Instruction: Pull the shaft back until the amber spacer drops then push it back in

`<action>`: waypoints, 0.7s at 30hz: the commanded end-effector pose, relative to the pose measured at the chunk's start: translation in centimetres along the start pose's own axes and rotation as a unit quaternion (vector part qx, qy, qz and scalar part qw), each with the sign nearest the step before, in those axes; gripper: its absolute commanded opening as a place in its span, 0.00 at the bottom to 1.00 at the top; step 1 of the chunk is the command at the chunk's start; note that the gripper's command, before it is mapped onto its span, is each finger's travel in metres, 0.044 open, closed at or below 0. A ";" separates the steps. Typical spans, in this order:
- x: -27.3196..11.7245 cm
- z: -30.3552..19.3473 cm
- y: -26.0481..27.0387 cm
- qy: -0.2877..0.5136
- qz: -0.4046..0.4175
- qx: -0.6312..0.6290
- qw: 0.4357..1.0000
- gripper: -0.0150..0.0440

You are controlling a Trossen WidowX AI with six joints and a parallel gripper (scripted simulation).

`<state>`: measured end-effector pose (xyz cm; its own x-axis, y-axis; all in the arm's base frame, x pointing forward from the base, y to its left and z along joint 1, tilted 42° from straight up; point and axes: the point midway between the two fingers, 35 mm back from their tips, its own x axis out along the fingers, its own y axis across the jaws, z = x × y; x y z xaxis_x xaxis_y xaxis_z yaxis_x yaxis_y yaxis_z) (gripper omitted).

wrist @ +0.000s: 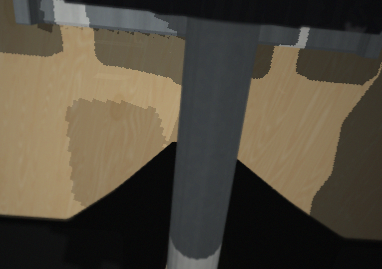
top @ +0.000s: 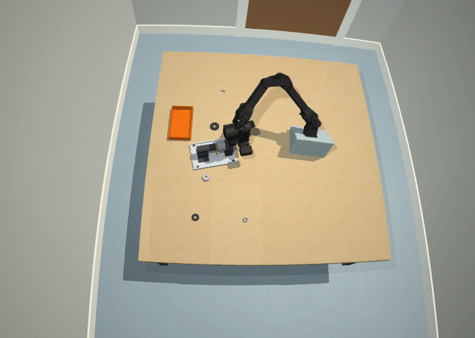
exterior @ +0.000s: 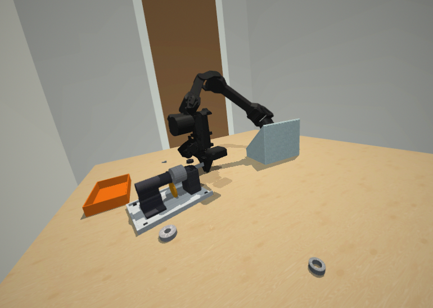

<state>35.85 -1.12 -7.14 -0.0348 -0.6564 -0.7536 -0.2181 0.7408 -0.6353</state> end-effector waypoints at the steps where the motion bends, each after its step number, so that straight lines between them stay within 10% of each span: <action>1: 0.0 0.0 0.0 0.000 0.000 0.000 1.000 0.25; 21: 0.0 0.5 0.0 0.001 0.000 0.002 1.000 0.25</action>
<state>36.04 -1.11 -7.20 -0.0401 -0.6575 -0.7524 -0.2204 0.7403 -0.6352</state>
